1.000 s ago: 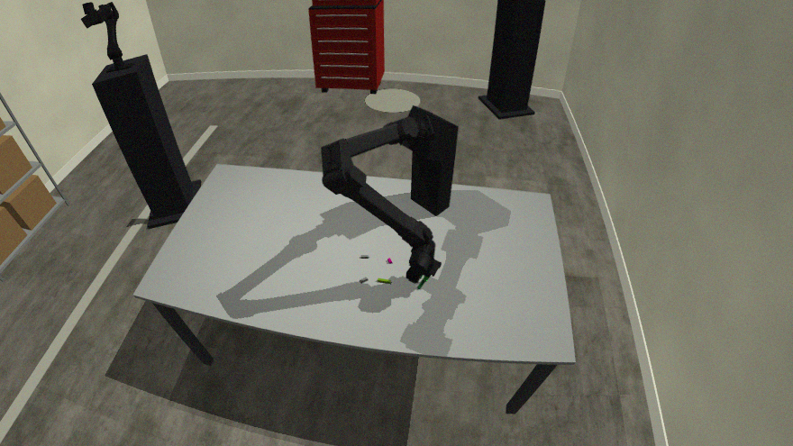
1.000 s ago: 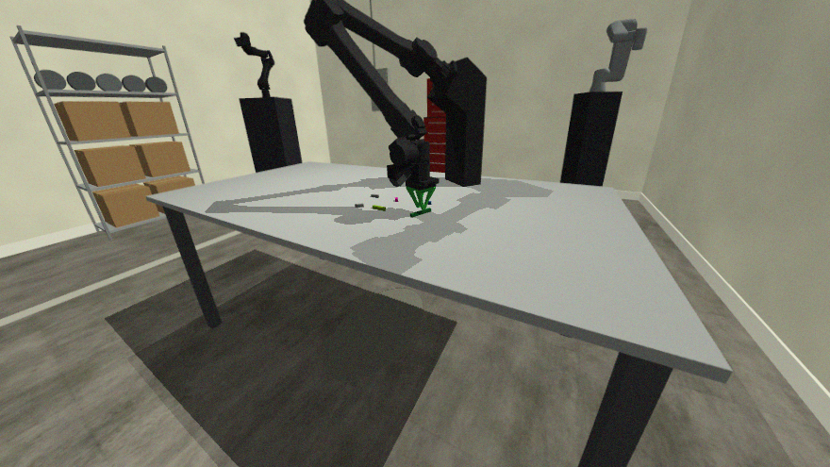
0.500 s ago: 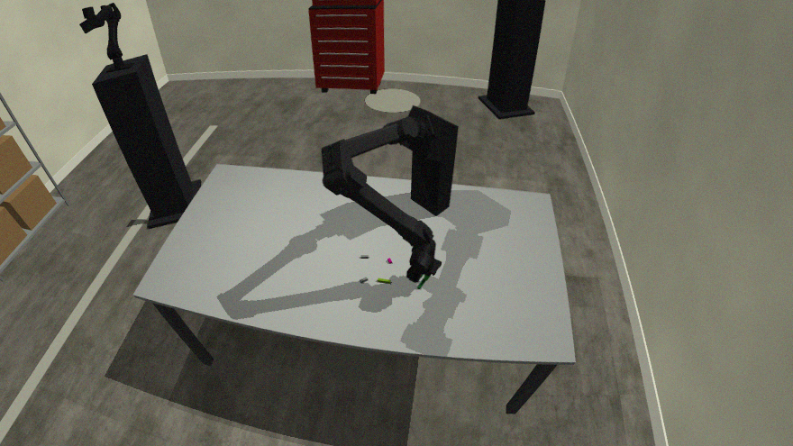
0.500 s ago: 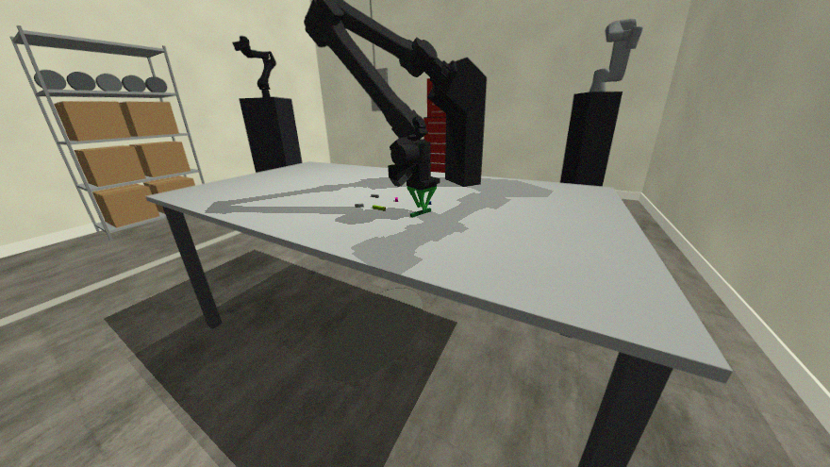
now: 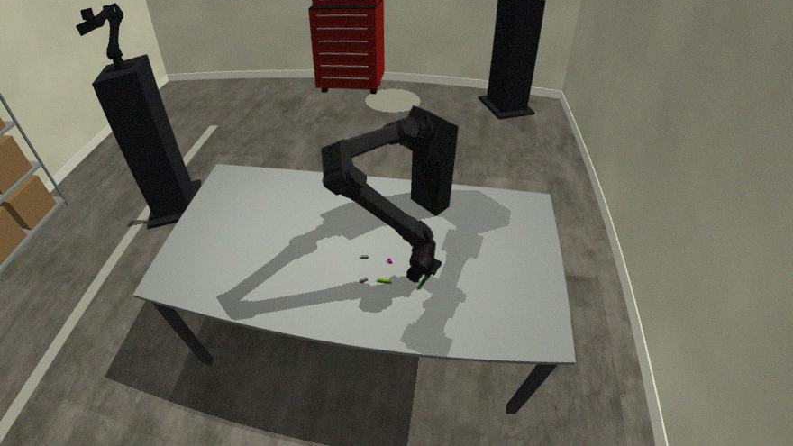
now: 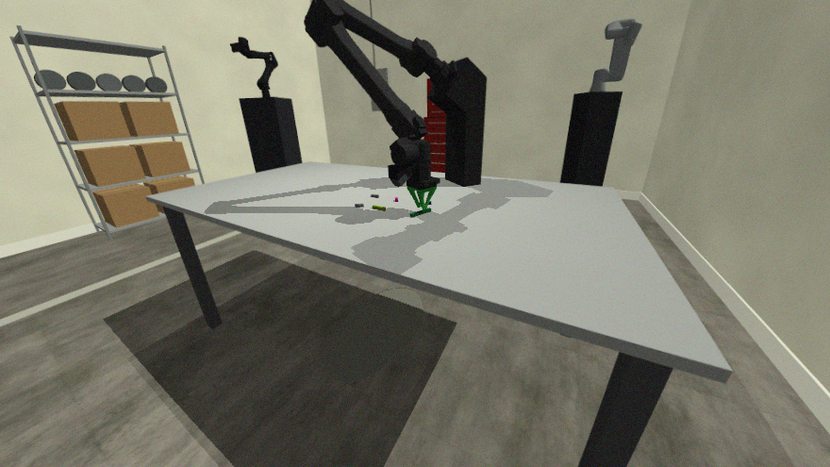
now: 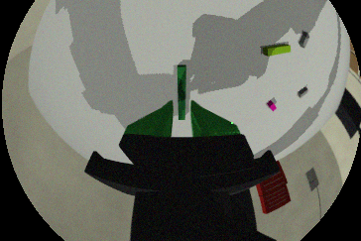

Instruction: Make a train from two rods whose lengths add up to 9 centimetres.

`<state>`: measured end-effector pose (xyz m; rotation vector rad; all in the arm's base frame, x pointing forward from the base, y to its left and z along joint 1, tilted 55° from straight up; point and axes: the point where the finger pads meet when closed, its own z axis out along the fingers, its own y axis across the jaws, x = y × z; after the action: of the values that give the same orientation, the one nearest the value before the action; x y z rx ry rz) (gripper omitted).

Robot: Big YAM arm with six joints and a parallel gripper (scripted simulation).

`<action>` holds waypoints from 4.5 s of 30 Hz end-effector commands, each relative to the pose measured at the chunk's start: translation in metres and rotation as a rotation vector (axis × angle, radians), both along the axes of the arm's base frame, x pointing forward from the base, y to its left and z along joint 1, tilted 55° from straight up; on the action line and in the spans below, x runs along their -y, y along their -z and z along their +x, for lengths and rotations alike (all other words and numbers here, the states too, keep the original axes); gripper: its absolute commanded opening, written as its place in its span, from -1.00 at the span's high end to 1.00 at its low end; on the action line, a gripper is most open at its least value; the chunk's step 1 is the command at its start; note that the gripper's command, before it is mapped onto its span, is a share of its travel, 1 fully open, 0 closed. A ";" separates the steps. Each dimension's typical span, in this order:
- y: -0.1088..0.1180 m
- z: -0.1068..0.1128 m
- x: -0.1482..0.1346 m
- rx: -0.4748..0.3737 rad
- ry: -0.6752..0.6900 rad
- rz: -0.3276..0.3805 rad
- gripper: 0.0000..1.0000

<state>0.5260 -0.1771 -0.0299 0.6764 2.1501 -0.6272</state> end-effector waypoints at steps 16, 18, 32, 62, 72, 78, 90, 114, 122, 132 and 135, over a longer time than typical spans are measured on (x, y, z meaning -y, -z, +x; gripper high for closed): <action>-0.007 -0.001 0.003 0.018 0.000 -0.006 0.53; -0.007 -0.001 0.003 0.018 0.000 -0.006 0.53; -0.011 0.002 0.005 0.026 0.001 -0.007 0.53; -0.011 0.002 0.005 0.025 0.001 -0.007 0.53; -0.009 0.002 0.006 0.023 0.003 -0.008 0.53; 0.002 0.003 0.009 0.006 0.002 -0.006 0.53; 0.006 0.008 0.015 0.009 0.002 -0.006 0.53; 0.006 0.009 0.015 0.012 0.002 -0.005 0.53; 0.006 0.009 0.015 0.012 0.002 -0.005 0.53; 0.006 0.009 0.015 0.012 0.002 -0.005 0.53; 0.006 0.009 0.015 0.012 0.002 -0.005 0.53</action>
<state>0.5351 -0.1877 -0.0383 0.6762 2.1493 -0.6266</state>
